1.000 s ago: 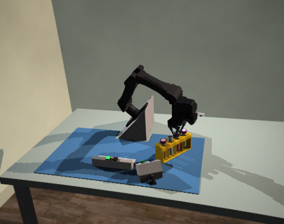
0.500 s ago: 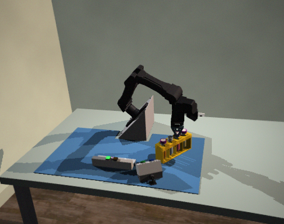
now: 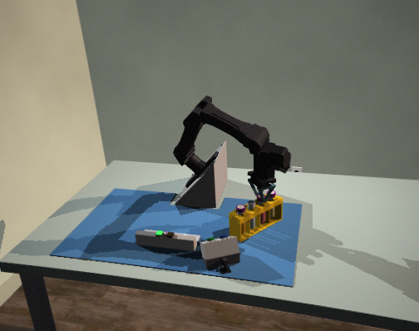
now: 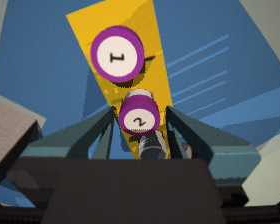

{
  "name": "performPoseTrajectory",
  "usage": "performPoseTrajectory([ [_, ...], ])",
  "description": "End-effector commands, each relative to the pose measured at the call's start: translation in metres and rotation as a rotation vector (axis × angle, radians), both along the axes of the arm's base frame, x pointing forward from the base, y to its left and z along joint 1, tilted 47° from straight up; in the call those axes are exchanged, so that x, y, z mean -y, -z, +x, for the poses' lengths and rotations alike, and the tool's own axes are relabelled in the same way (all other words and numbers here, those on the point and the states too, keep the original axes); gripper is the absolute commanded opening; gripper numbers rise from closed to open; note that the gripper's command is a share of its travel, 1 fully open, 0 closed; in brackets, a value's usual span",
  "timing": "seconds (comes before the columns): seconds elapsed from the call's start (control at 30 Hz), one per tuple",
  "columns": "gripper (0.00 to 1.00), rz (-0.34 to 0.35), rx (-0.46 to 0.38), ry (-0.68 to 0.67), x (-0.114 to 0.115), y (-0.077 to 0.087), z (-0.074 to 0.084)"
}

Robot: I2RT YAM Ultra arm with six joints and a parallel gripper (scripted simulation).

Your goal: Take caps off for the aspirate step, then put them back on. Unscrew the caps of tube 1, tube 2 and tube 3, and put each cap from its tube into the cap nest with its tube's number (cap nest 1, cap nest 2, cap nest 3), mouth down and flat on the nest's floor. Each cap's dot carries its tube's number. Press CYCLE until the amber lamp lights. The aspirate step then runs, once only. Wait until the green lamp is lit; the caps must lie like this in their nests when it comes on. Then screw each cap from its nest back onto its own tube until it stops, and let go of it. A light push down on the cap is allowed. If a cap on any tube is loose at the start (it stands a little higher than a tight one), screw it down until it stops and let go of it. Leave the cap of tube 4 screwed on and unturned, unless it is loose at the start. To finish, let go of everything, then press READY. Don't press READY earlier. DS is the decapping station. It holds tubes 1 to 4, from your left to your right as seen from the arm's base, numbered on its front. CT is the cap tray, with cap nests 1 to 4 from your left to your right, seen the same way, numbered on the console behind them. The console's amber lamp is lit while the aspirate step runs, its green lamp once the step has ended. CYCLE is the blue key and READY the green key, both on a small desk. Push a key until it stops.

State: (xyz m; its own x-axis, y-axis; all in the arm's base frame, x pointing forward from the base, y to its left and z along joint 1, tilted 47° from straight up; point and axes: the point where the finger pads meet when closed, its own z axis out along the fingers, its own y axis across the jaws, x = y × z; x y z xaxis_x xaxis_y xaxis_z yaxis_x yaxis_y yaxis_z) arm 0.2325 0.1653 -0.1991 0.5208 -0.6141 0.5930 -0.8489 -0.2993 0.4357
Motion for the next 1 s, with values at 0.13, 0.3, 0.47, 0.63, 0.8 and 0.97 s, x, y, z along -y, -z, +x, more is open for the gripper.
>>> performPoseTrajectory([
  [0.13,0.49,0.045,-0.246,-0.247,-0.0058,-0.0033,0.0029],
  [0.3,0.49,0.058,-0.362,-0.356,-0.0058,-0.0033,0.0028],
  [0.47,0.49,0.071,-0.479,-0.465,-0.0057,-0.0034,0.0028],
  [0.63,0.49,0.073,-0.492,-0.477,-0.0058,-0.0035,0.0028],
  [0.8,0.0,0.073,-0.492,-0.477,-0.0058,-0.0035,0.0028],
  [0.97,0.0,0.073,-0.492,-0.477,-0.0058,-0.0035,0.0028],
])
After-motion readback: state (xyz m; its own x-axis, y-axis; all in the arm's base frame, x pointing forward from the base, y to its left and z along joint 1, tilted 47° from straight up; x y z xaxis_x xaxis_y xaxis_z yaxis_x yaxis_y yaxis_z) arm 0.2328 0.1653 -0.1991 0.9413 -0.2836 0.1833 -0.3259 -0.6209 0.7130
